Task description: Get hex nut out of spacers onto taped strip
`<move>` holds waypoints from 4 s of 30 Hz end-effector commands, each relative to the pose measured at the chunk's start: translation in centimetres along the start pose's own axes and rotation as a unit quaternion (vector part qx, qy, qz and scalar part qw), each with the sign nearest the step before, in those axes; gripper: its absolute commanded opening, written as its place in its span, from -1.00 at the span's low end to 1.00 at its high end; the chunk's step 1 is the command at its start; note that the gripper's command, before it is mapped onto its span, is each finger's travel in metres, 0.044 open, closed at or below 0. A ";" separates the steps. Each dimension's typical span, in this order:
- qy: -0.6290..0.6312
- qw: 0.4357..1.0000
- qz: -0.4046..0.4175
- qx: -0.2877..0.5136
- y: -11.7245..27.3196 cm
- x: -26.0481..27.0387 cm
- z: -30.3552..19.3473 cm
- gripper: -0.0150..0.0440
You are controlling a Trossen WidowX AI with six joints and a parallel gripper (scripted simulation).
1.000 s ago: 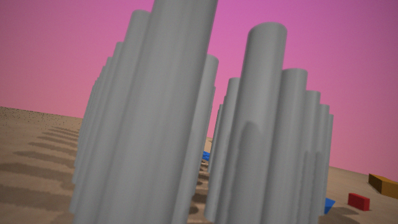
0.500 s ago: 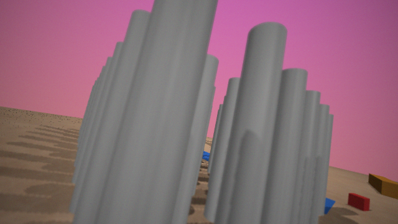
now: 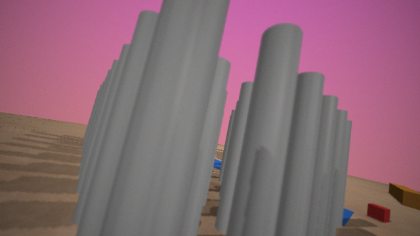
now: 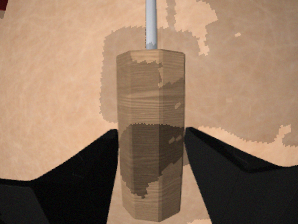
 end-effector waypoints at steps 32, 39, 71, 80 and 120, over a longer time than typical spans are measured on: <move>0.000 1.000 0.007 -0.004 9.7 2.9 -0.8 -0.49; 0.001 1.000 0.007 -0.004 13.0 3.5 -0.4 -0.49; -0.442 0.886 -0.118 -0.083 14.0 -4.3 9.8 -0.49; -0.566 0.803 -0.145 -0.116 14.9 -7.7 12.4 -0.49; -0.896 0.304 -0.197 -0.258 20.9 -25.8 16.6 -0.49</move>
Point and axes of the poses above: the point midway between the two fingers, 35 mm back from their tips, its own y axis back along the fingers, its own x axis across the jaws, z = x × y, the point moved 4 cm from there along y, back along the fingers, and after that the axes turned 7 degrees about -y, right-handed, at the moved point
